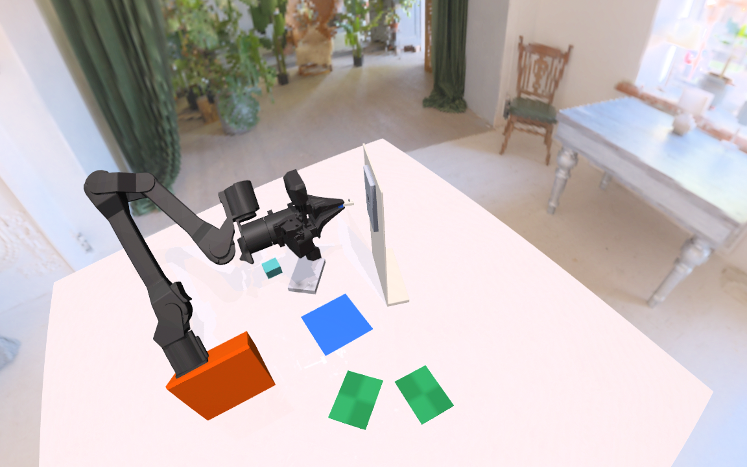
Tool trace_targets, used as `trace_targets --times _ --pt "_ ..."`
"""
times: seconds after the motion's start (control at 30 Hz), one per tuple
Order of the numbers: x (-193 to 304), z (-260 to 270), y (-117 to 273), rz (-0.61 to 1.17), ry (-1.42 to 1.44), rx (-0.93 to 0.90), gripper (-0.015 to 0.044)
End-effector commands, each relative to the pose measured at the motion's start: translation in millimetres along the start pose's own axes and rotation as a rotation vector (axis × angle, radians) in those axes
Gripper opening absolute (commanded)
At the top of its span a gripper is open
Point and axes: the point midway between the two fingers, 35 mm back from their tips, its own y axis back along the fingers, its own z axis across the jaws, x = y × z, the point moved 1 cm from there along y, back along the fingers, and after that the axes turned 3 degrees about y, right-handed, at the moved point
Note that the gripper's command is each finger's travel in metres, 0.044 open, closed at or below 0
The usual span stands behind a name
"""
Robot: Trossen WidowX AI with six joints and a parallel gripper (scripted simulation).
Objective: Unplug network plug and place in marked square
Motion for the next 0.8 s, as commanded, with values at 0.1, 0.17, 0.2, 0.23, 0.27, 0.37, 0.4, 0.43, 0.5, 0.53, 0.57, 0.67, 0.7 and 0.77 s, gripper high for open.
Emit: trace_targets --times 0.1,0.17,0.2,0.23,0.27,0.37,0.4,0.43,0.5,0.53,0.57,0.67,0.7,0.77 --pt "0.5 0.0 3.3 -0.004 0.000 -0.001 0.0000" --pt "0.8 0.0 4.0 -0.004 0.000 -0.001 0.0000" --pt "1.0 0.0 4.4 -0.004 0.000 -0.001 0.0000" --pt "1.1 0.0 4.8 -0.004 0.000 -0.001 0.0000" --pt "1.3 0.0 5.2 -0.004 0.000 -0.001 0.0000" --pt "1.7 0.0 6.3 -0.004 0.000 0.000 0.0000" --pt "1.9 0.0 6.6 -0.004 0.000 0.000 0.0000" --pt "2.0 0.1 7.0 -0.004 0.000 0.000 0.0000" --pt "2.3 0.1 7.7 -0.004 0.000 0.000 0.0000" --pt "2.5 0.1 8.1 -0.004 0.000 0.000 0.0000" --pt "2.6 0.1 8.5 -0.004 0.000 0.000 0.0000" --pt "3.1 0.1 9.6 -0.004 0.000 0.000 0.0000" --pt "3.2 0.1 9.9 -0.004 0.000 0.000 0.0000" --pt "3.5 0.1 10.7 -0.004 0.000 0.000 0.0000"
